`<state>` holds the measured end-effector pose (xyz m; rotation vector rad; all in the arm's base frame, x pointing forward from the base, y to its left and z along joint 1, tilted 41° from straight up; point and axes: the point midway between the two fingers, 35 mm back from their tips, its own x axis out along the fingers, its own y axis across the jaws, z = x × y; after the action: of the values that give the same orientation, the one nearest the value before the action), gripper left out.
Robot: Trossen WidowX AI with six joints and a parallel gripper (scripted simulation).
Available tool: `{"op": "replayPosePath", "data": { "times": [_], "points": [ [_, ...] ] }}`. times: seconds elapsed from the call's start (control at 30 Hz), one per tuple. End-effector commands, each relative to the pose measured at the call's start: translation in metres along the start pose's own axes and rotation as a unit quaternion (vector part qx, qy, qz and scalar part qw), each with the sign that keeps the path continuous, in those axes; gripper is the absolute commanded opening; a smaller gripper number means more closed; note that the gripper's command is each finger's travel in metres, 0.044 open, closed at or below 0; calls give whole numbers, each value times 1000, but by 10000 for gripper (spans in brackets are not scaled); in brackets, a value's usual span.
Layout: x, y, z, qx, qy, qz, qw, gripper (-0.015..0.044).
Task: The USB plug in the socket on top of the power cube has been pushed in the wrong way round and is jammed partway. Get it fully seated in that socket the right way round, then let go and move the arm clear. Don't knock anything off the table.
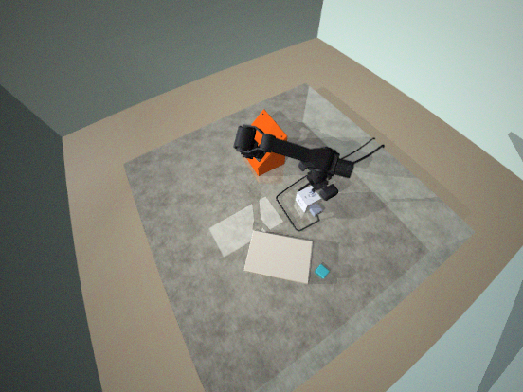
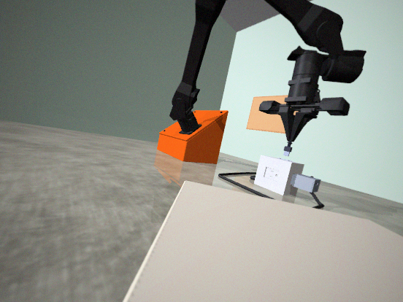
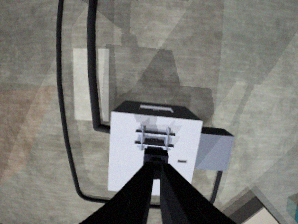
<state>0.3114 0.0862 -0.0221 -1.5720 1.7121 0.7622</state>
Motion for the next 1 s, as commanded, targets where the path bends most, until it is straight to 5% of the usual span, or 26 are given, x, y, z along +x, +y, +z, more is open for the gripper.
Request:
{"op": "replayPosePath", "data": {
  "times": [0.0, 0.97],
  "points": [
    [1, 0, 1, -1, -4, 0, 1000, 0],
    [4, 0, 2, 0, -14, 0, 1000, 0]
  ]
}}
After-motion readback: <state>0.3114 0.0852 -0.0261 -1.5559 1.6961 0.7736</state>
